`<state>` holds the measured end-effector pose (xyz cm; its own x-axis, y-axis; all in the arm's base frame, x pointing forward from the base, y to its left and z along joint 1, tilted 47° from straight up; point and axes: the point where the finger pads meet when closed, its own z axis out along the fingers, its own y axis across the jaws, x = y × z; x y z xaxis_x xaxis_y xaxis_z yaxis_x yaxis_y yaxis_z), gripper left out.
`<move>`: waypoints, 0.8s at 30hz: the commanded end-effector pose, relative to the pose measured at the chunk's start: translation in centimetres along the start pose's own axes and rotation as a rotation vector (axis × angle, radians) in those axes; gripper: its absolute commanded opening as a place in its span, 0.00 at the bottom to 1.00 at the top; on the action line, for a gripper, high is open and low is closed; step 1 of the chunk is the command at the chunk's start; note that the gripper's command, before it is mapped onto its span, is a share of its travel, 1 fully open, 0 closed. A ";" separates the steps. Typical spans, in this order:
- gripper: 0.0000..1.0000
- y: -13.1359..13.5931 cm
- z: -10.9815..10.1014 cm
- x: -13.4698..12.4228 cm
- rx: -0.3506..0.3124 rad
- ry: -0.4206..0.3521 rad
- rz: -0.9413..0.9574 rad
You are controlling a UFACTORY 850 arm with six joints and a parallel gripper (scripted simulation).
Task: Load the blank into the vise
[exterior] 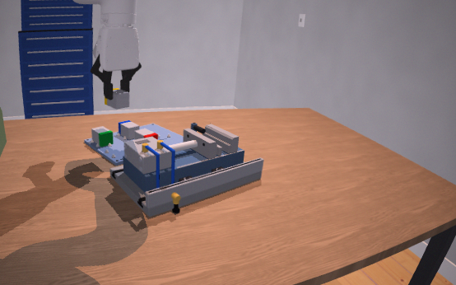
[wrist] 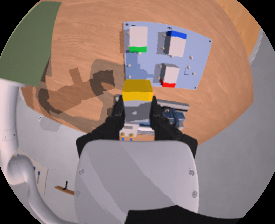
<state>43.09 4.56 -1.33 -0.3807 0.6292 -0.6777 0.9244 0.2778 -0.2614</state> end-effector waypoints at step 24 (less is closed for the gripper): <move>0.00 0.1 0.1 0.0 -0.001 0.000 0.231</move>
<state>43.10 4.45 -1.43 -0.2641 0.6597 -0.7036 0.9643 0.1951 -0.1790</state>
